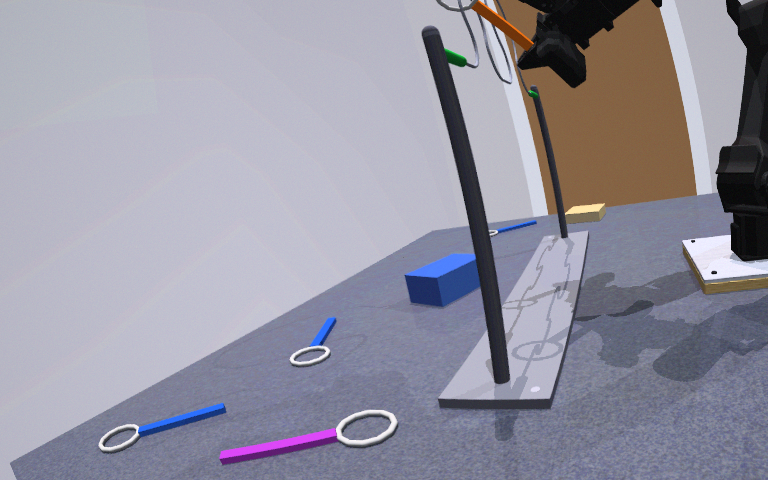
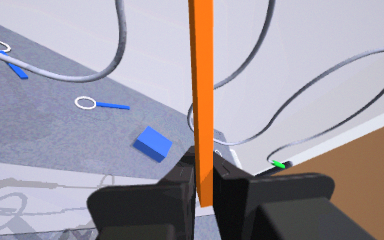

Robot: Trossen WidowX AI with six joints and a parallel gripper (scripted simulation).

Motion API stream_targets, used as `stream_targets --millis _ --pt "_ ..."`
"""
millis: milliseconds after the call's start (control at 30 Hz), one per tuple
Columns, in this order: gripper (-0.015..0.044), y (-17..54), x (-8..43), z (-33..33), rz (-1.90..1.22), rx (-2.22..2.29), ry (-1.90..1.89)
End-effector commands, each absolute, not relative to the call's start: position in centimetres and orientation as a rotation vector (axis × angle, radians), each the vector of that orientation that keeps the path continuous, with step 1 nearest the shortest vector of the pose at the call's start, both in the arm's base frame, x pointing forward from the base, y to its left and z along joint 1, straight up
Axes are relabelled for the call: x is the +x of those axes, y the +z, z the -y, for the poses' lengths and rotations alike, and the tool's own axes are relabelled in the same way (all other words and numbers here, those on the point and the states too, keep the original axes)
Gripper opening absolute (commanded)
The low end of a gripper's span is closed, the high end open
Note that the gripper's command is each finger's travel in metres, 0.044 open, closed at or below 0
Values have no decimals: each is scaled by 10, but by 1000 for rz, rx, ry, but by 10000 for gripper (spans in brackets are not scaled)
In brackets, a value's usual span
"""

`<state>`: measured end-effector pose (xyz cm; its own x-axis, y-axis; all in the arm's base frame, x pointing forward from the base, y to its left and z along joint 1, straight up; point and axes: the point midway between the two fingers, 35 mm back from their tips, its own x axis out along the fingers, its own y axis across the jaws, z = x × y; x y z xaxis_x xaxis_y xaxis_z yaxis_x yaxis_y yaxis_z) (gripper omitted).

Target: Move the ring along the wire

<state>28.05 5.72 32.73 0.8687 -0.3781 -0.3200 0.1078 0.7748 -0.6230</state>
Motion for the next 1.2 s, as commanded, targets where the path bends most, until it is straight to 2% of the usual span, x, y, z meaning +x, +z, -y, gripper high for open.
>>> stream_targets --millis 0,1167 --pt "-150 334 278 -50 -432 -709 -299" --pt "-150 379 278 -25 -313 -1458 -478"
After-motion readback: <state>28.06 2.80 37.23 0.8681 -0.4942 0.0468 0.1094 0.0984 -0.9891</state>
